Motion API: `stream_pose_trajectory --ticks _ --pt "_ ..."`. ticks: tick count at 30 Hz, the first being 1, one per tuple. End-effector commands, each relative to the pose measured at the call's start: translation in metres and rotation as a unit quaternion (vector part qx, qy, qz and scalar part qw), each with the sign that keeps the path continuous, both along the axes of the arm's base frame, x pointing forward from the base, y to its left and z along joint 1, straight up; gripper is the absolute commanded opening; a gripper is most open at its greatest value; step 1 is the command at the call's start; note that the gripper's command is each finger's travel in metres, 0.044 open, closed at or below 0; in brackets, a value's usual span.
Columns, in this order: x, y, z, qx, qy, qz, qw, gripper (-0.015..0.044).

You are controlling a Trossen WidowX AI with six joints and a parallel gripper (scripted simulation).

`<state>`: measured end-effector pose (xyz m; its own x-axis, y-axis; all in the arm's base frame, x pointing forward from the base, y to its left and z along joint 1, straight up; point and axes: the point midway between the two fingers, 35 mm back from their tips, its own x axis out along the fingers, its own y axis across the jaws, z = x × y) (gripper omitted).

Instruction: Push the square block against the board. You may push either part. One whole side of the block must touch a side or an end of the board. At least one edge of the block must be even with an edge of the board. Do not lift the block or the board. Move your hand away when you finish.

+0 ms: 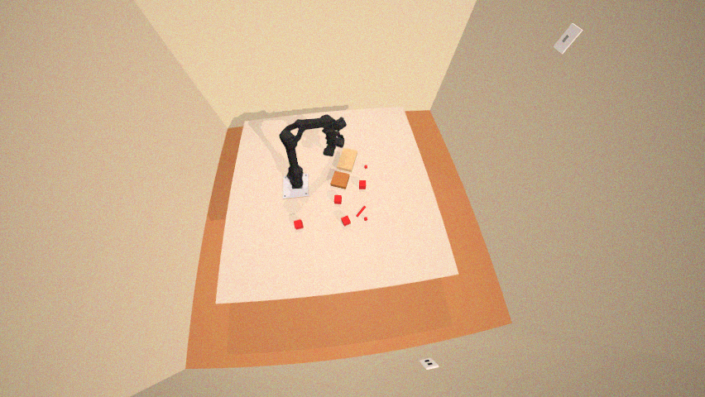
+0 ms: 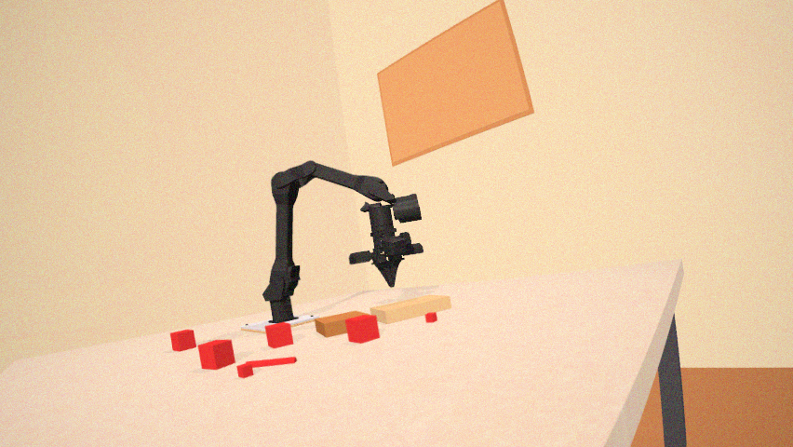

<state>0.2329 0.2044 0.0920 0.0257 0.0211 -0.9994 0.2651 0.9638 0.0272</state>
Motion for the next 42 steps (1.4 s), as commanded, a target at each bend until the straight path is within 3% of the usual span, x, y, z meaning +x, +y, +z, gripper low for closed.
stream_pose_trajectory --ticks 1,20,42 --pt "0.011 0.006 0.004 -0.002 -0.002 0.055 0.998 0.0000" --pt "0.067 0.039 0.013 -0.010 -0.011 0.375 0.927 0.0000" --pt "0.123 0.065 0.008 -0.020 -0.020 0.679 0.733 0.0000"
